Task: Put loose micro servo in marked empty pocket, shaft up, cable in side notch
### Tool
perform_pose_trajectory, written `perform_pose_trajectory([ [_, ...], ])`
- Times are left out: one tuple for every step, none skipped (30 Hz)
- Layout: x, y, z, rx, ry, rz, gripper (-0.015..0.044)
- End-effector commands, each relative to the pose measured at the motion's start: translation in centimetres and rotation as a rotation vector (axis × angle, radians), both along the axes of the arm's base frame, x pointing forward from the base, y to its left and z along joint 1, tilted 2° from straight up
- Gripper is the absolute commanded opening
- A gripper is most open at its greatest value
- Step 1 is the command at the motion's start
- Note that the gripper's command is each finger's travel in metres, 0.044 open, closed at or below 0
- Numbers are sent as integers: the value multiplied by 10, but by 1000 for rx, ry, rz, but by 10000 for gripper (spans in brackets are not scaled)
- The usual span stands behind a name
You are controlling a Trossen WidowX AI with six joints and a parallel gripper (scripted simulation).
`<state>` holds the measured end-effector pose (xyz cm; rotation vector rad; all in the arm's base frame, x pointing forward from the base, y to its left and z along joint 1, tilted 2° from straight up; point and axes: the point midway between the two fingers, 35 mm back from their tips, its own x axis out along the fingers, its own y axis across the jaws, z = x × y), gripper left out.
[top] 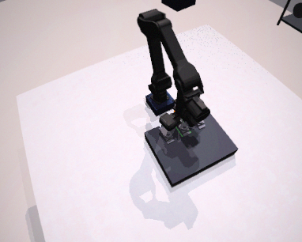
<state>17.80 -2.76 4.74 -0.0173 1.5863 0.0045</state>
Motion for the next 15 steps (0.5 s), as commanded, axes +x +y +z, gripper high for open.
perform_pose_trajectory([
  [1,0,22,-1,-8,4,187],
  [0,0,29,-1,-8,4,187],
  [-1,0,31,-1,-8,4,187],
  [-1,0,31,-1,-8,4,187],
  [0,0,31,-1,-8,4,187],
  [1,0,31,-1,-8,4,187],
  [2,0,31,-1,-9,4,187],
  [2,0,31,-1,-9,4,187],
  [2,0,31,-1,-9,4,187],
  [4,0,29,-2,-13,2,214],
  [6,-1,31,-2,-13,2,240],
  [11,-2,35,-2,-13,2,266],
  [16,-3,39,-2,-14,2,292],
  [22,-4,43,-2,-14,2,319],
  [30,-5,49,-2,-14,2,345],
])
